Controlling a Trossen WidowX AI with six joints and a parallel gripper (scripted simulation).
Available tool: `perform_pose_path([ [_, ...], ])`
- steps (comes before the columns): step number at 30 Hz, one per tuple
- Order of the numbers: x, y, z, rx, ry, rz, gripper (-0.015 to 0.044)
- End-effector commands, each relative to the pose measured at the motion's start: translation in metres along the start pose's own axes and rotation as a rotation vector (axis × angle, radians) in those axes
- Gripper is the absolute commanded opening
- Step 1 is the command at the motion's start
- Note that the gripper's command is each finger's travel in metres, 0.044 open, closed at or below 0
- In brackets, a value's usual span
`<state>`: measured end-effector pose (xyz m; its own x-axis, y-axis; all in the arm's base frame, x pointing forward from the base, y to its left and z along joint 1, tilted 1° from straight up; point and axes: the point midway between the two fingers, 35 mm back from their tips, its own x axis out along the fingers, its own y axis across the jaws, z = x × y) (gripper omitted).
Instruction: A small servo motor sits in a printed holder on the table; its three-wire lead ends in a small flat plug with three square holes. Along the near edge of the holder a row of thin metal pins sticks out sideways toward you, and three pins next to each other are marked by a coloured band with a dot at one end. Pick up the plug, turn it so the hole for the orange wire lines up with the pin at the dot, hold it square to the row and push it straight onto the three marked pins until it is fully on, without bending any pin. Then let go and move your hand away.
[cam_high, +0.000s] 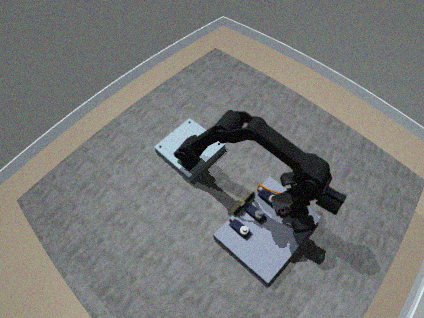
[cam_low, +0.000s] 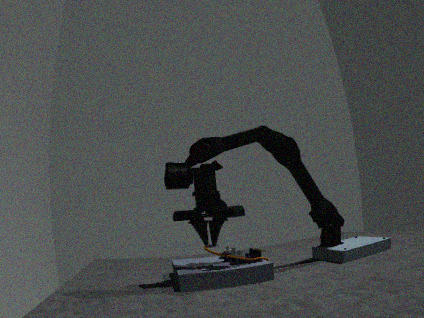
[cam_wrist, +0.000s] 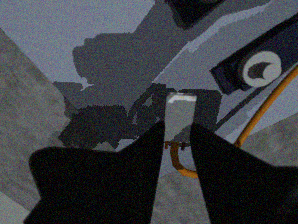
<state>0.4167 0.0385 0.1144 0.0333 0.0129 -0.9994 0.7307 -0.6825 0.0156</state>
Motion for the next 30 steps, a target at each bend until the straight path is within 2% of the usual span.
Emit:
perform_pose_path([
  [1,-0.004,-0.002,0.004,-0.044,0.002,-0.002,0.0000],
  [30,-0.026,-0.042,0.087,-0.957,-0.002,-0.007,0.0000],
])
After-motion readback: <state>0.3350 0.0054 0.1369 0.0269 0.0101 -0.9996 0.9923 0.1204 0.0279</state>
